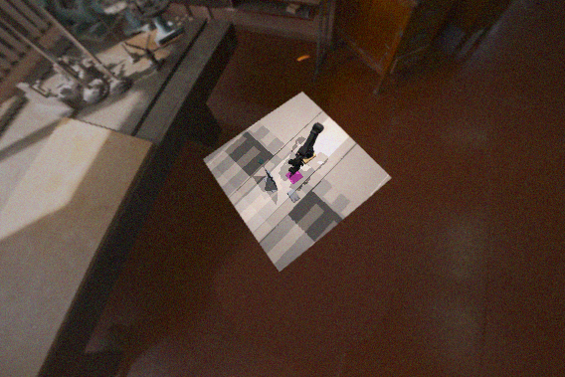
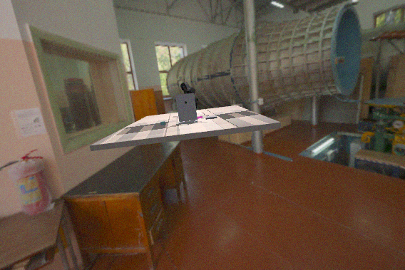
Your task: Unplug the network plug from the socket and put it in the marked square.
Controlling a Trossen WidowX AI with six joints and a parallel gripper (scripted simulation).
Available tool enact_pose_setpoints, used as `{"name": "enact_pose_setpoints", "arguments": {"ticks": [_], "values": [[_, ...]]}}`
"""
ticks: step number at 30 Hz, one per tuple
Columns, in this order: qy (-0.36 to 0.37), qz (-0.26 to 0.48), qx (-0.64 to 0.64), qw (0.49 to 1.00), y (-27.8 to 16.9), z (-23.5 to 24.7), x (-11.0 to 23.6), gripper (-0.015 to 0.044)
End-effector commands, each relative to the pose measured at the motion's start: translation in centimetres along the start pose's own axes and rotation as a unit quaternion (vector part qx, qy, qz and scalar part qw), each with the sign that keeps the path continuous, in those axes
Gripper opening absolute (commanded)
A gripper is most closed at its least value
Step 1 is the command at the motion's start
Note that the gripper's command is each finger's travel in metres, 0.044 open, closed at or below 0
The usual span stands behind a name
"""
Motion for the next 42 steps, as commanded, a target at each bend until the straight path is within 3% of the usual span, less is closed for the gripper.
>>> {"name": "enact_pose_setpoints", "arguments": {"ticks": [1,42], "values": [[-0.007,-0.003,-0.002,1.000,0.2,-0.7,-0.7,0.0000],[-0.007,-0.002,-0.001,1.000,0.9,-3.3,-4.4,0.0000]]}}
Point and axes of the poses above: the point midway between the two fingers, 35 mm back from their tips, its own x axis back along the fingers, its own z axis across the jaws, y = z × x, the point moved 3 cm from there along x, back along the fingers, and after that the axes turned 15 degrees about -x, right-handed, at the moved point
